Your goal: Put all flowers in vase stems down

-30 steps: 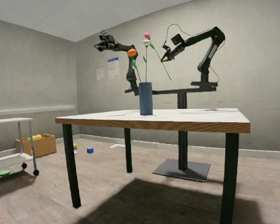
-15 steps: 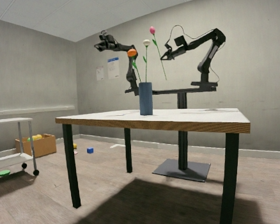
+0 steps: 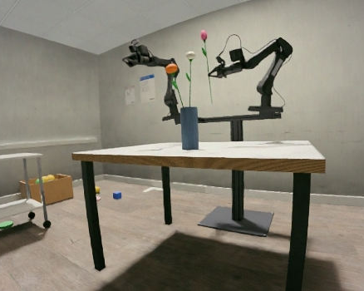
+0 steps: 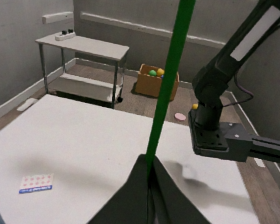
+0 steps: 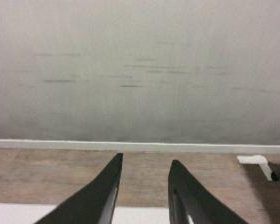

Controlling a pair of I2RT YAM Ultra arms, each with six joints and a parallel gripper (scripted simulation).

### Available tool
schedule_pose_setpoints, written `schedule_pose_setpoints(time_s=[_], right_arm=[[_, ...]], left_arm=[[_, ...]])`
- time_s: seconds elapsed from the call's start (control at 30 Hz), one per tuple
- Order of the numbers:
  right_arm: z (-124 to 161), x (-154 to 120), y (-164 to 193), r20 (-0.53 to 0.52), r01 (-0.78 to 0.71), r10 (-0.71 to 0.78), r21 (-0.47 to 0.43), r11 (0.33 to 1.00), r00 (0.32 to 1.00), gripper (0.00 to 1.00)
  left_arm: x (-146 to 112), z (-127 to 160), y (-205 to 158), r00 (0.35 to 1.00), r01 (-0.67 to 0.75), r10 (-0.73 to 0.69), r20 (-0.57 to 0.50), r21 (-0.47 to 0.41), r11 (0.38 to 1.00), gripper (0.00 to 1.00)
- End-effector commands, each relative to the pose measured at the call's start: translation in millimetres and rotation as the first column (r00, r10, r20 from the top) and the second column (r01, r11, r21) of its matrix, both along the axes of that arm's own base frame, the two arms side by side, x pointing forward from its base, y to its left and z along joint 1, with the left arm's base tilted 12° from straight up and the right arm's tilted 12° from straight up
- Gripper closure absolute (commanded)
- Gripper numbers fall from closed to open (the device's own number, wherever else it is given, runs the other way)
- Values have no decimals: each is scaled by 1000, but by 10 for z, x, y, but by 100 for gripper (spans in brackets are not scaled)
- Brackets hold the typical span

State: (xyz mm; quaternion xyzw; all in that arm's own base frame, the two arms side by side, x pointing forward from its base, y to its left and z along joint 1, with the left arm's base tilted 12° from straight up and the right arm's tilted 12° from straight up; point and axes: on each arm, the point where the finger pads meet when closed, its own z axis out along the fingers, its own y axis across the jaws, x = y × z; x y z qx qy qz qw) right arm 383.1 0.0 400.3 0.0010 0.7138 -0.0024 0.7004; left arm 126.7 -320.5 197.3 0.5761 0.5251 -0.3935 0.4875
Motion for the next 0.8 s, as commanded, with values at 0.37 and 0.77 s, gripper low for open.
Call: schedule_pose_setpoints(time_s=[0.37,0.77], right_arm=[[67,3,-7,20,-5,5,6,1000,1000,70],[67,3,-7,20,-5,5,6,1000,1000,70]], left_arm=[[-35,90,-7,999,31,-31,6,-90,995,100],[-20,81,13,1000,30,-29,13,-101,994,100]])
